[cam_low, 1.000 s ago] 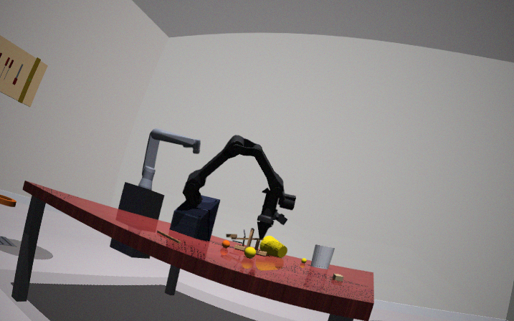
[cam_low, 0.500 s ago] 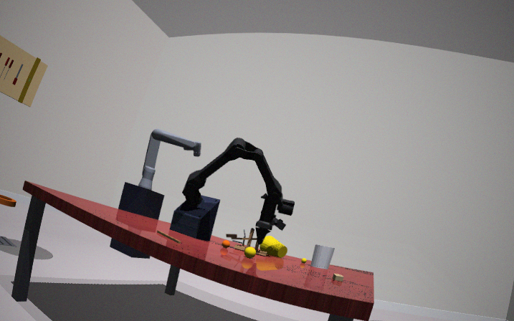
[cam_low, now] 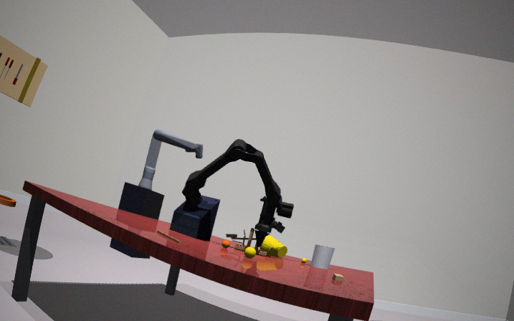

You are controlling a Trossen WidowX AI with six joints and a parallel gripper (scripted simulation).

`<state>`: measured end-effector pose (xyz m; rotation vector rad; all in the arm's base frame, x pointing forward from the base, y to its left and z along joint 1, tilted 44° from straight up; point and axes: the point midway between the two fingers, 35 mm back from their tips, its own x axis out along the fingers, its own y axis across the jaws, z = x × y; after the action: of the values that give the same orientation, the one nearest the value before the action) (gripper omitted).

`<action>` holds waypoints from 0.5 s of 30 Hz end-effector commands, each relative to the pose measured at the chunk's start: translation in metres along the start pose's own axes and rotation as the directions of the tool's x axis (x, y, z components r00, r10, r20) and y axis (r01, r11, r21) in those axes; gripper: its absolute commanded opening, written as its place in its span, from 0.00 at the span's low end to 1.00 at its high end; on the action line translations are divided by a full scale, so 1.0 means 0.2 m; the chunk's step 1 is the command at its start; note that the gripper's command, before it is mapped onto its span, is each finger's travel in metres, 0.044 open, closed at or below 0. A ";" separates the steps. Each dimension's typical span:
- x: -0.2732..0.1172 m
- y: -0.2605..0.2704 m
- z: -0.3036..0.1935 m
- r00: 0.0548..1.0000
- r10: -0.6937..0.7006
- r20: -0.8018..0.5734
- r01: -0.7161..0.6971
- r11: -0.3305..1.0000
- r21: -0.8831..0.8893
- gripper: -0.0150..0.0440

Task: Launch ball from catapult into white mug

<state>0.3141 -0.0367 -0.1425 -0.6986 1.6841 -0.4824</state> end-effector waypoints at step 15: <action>-0.24 0.00 0.00 1.000 0.002 0.000 -0.002 1.000 0.000 0.25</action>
<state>0.3098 -0.0282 -0.1293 -0.7048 1.7184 -0.4945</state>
